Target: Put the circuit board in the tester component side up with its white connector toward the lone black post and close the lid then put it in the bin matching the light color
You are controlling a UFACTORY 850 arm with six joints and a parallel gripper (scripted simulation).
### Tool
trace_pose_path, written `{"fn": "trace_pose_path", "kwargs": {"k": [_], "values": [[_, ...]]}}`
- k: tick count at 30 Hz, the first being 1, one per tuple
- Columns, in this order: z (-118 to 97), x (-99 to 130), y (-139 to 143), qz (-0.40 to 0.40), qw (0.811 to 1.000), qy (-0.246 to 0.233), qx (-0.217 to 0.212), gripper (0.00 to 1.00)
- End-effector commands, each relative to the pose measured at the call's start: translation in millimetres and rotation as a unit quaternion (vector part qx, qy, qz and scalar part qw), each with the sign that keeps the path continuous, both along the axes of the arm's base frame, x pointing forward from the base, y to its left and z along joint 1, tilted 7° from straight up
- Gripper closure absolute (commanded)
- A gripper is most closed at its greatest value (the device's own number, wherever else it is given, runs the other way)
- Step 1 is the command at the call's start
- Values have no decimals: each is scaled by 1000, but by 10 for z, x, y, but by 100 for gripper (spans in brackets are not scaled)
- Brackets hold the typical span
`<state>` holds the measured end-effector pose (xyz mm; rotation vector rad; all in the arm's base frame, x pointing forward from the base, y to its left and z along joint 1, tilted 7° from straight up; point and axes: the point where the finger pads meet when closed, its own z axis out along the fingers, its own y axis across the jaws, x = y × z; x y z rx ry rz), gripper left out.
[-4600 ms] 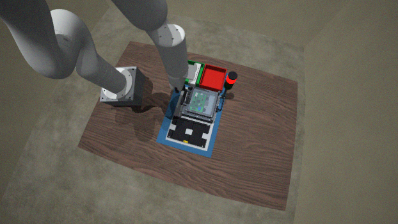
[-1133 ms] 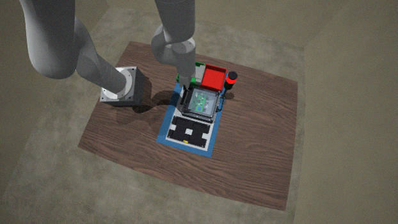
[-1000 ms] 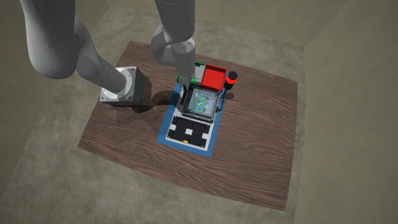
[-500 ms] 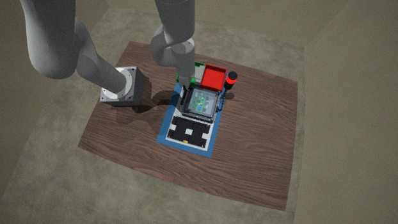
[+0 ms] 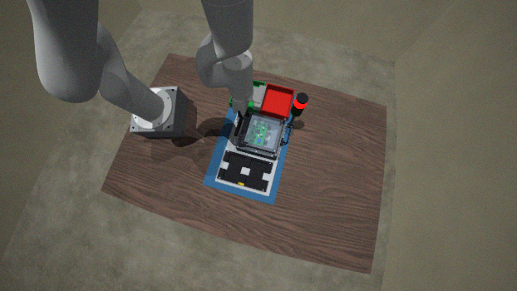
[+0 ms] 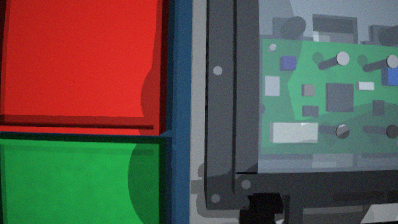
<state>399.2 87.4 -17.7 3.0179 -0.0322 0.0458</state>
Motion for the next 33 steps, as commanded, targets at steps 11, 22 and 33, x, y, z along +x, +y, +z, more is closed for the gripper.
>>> {"fn": "trace_pose_path", "kwargs": {"k": [11,22,33], "values": [[-11,8,-1,0,1000,-1,0,100],[8,7,1,0,1000,-1,0,100],[227,0,29,0,1000,-1,0,100]]}}
